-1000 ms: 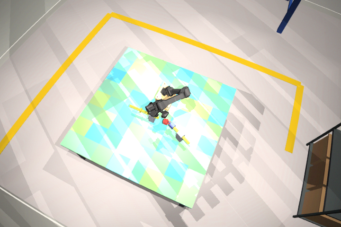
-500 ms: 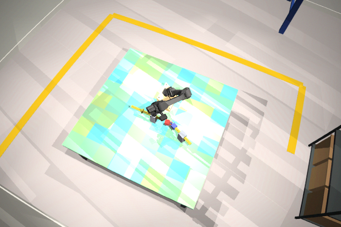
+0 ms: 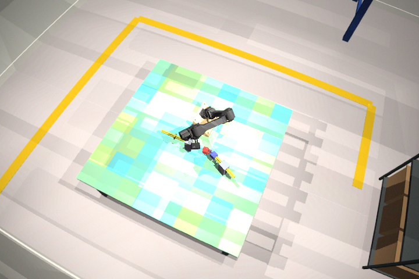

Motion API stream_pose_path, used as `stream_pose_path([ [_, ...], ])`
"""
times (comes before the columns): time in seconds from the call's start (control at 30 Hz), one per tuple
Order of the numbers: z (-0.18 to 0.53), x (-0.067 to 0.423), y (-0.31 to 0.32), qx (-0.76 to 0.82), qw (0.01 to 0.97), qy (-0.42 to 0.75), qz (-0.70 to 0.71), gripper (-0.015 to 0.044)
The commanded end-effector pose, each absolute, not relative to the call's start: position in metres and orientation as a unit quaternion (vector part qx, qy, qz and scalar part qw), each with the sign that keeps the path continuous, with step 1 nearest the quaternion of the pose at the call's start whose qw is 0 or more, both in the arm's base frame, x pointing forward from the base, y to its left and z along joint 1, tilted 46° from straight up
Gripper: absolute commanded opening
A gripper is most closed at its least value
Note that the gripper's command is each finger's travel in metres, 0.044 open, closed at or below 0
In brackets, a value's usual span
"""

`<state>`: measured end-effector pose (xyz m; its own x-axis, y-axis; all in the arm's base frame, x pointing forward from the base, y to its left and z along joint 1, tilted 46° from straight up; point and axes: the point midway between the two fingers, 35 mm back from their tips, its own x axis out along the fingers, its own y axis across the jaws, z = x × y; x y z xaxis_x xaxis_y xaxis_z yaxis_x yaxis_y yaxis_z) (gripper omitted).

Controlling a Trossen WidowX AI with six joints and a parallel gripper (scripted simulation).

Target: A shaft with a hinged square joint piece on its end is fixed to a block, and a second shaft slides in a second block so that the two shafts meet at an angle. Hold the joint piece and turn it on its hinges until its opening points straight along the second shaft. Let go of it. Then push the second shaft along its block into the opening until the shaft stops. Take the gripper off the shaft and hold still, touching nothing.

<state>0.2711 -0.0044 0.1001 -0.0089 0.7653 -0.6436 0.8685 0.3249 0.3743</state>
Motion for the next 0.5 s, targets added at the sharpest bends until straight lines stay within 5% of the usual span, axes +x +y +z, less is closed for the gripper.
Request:
stream_pose_path([
  [0.0,0.0970,0.2714,-0.0030,0.602,0.364,0.704,-0.100,0.0440],
  [0.47,0.0936,0.2716,-0.0004,0.651,0.263,0.684,-0.195,0.0440],
])
